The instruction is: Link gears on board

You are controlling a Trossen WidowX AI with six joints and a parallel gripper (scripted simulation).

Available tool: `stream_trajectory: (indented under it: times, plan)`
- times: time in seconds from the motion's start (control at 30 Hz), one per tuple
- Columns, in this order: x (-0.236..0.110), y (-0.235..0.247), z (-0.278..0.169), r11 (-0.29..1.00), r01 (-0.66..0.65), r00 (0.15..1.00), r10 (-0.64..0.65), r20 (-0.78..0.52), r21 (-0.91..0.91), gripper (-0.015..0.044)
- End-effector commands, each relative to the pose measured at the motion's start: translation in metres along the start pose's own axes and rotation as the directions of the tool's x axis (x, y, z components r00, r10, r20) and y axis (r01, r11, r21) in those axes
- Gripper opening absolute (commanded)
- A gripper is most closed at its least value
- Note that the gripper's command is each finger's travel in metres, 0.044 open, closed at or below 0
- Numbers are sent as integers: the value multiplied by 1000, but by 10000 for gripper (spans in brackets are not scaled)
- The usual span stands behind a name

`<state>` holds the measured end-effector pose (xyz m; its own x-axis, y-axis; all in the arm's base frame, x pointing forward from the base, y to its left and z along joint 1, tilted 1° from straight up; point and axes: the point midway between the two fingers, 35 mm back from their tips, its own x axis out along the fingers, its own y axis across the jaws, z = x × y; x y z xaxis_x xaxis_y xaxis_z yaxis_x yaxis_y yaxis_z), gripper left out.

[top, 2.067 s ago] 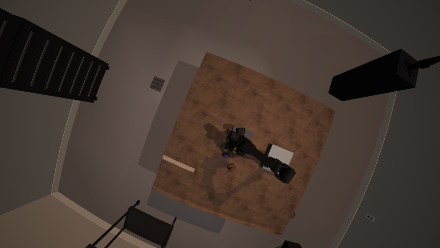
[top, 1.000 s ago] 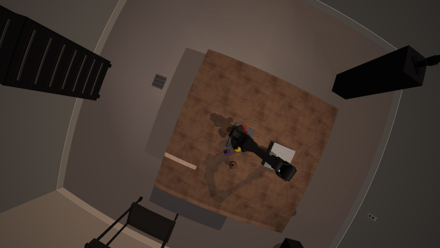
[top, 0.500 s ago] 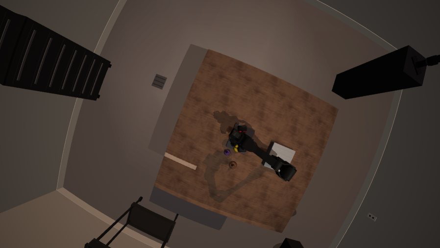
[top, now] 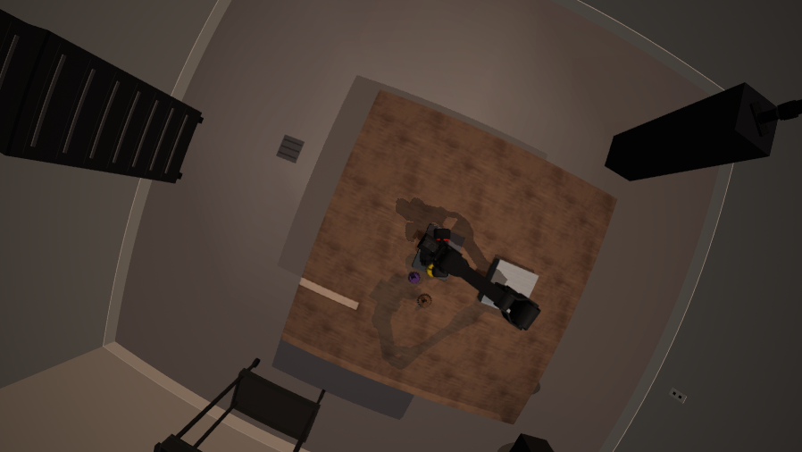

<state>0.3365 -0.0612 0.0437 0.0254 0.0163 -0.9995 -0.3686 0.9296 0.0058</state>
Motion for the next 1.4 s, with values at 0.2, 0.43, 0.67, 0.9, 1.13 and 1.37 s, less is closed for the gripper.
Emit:
stream_trajectory:
  times: [0.2,0.43,0.67,0.9,1.13,1.37]
  plan:
    - [-42,0,1,990,3,1000,-3,-1,-144,140]
    - [-40,4,6,996,1,1000,-1,1,-90,193]
    - [-42,50,47,915,-2,1000,-5,17,403,376]
    - [-41,102,76,582,-14,1000,6,13,813,440]
    - [-41,129,89,344,-13,1000,11,10,939,440]
    - [-41,137,92,270,-12,1000,12,9,963,440]
